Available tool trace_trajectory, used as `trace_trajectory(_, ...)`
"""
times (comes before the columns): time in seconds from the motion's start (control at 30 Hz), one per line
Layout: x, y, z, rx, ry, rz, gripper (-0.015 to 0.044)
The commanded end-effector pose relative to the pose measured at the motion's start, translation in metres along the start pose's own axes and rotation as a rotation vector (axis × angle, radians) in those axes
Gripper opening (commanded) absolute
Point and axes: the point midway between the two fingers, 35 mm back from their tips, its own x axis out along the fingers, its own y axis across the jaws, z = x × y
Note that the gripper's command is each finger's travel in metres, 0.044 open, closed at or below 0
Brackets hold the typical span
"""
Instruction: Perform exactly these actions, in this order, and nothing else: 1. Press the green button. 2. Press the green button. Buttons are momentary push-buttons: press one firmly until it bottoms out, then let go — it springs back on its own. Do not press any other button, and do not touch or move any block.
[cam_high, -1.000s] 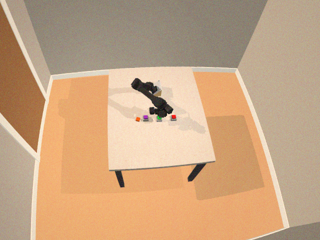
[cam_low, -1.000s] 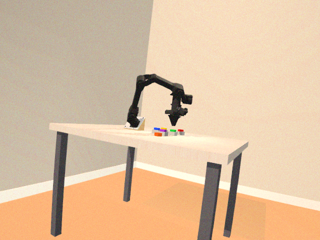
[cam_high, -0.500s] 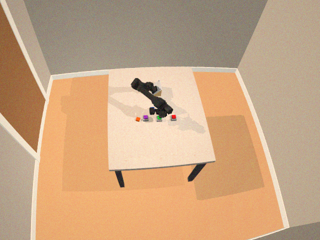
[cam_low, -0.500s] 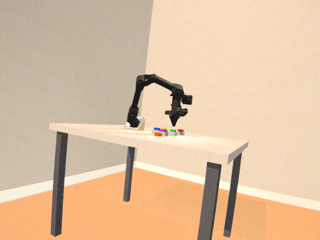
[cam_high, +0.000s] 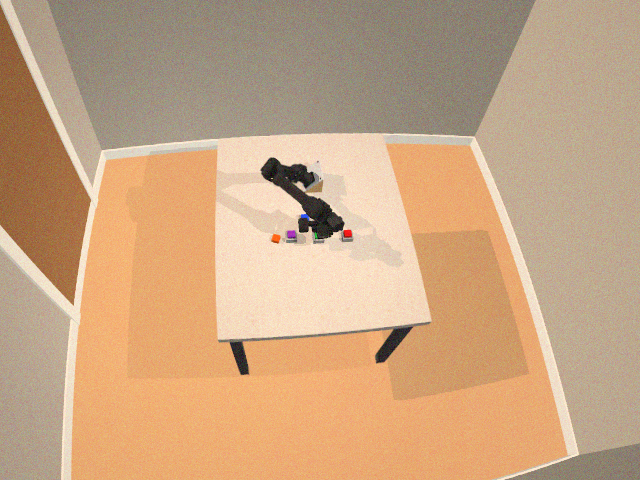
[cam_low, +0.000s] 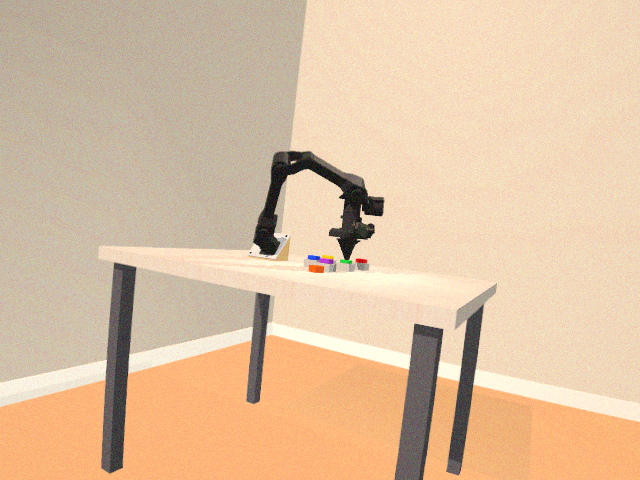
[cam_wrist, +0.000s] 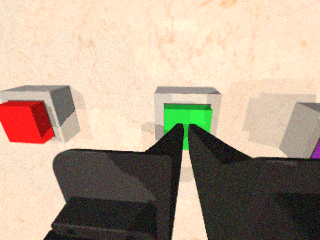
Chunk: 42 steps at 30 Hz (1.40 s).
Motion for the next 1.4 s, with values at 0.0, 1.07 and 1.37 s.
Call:
trace_trajectory(0.0, 0.006, -0.001, -0.001, -0.008, -0.002, -0.007, 0.002)
trace_trajectory(1.07, -0.022, 0.0, -0.001, -0.008, -0.002, -0.006, 0.002)
trace_trajectory(1.37, -0.008, -0.001, -0.001, -0.008, -0.002, -0.006, 0.002)
